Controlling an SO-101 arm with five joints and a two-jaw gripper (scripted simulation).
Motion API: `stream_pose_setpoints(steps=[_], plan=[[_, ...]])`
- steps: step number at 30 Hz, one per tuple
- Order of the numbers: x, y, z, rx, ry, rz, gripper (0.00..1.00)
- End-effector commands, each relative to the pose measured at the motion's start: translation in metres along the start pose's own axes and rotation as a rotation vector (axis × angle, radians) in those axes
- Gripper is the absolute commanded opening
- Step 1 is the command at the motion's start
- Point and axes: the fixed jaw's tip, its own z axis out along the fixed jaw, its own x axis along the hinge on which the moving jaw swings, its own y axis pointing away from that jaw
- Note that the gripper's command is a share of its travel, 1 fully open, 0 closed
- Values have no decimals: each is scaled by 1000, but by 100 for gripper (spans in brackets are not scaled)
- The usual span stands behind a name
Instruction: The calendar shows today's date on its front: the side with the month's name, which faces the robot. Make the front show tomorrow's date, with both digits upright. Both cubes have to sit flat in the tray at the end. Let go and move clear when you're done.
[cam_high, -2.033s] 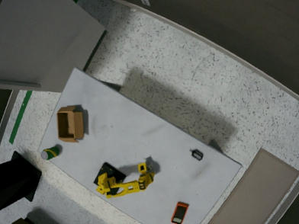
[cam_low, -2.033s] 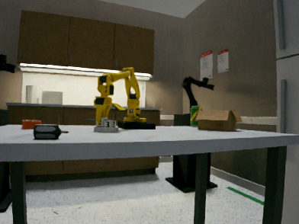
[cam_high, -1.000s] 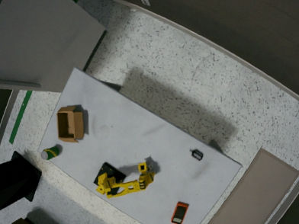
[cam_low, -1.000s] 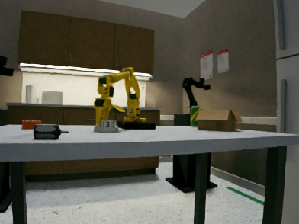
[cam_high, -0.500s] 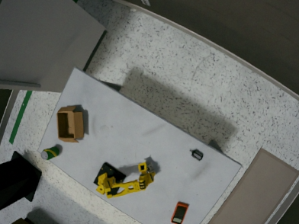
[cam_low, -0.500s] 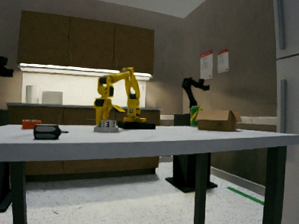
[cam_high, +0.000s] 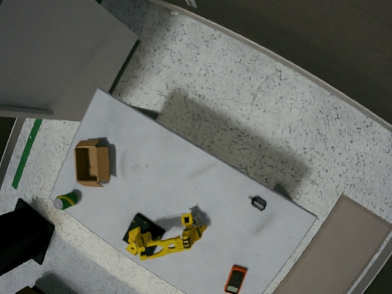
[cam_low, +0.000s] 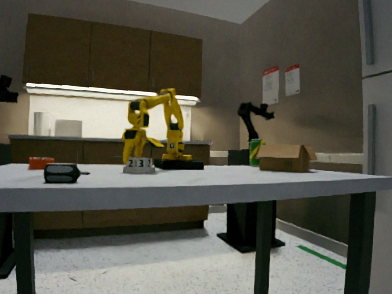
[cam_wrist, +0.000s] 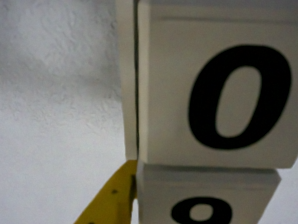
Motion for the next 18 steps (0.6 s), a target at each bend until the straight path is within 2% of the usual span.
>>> stream_pose_setpoints(steps=[1,11,18], plan=[[-2,6,7,-36,-7,-2,35],[-2,6,6,-36,-7,-2,36],[-1,3,-8,-36,-7,-2,36]])
